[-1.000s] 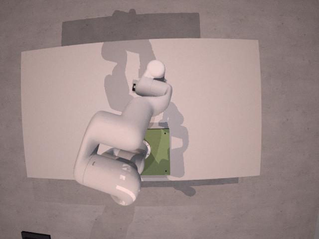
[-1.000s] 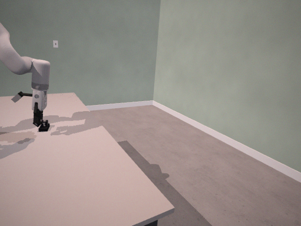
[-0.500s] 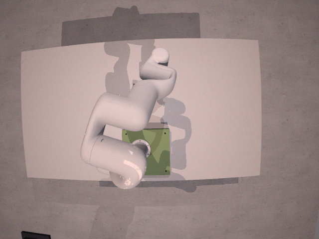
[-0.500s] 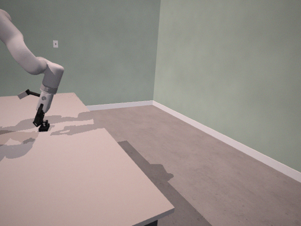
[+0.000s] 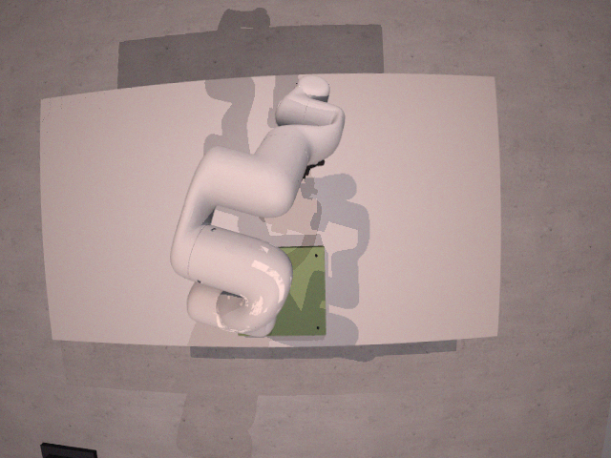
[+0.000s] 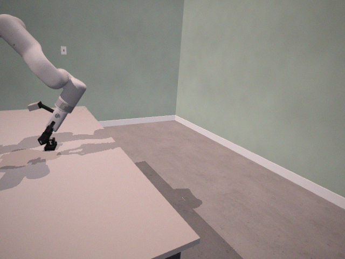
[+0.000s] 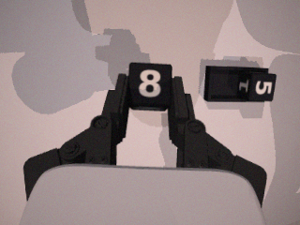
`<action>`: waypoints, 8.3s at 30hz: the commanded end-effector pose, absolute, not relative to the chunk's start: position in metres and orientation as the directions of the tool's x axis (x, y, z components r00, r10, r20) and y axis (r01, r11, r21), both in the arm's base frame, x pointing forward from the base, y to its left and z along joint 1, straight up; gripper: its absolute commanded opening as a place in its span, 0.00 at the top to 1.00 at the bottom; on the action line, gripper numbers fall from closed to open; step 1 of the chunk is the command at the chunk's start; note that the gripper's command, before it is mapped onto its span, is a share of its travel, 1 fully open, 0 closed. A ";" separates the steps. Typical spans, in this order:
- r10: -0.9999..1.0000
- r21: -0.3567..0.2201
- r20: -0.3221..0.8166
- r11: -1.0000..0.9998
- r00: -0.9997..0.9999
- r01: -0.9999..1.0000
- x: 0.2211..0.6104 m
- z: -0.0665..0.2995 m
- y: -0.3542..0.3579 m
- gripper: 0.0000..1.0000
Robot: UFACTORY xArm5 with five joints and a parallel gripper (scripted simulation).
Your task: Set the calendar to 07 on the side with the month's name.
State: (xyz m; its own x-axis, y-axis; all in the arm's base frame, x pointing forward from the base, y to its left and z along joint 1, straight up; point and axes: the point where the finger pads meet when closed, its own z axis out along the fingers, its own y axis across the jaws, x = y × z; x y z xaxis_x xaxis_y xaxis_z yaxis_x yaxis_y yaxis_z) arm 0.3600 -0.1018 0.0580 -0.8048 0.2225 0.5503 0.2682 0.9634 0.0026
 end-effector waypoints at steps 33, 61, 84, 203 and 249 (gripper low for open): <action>0.150 0.003 0.822 0.963 -0.549 0.268 0.366 0.054 -0.103 0.71; 0.150 0.003 0.822 0.963 -0.549 0.268 0.366 0.034 -0.103 0.71; 0.150 0.003 0.822 0.963 -0.549 0.268 0.366 0.000 -0.103 0.71; 0.150 0.003 0.822 0.963 -0.549 0.269 0.366 -0.013 -0.103 0.71; 0.150 0.003 0.822 0.963 -0.549 0.269 0.366 -0.013 -0.103 0.29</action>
State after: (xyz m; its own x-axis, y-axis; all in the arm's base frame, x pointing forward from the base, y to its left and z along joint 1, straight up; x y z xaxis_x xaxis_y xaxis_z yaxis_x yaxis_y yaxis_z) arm 0.3651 -0.1027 -0.0141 -0.5463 0.1495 0.8242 0.2685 0.9633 0.0033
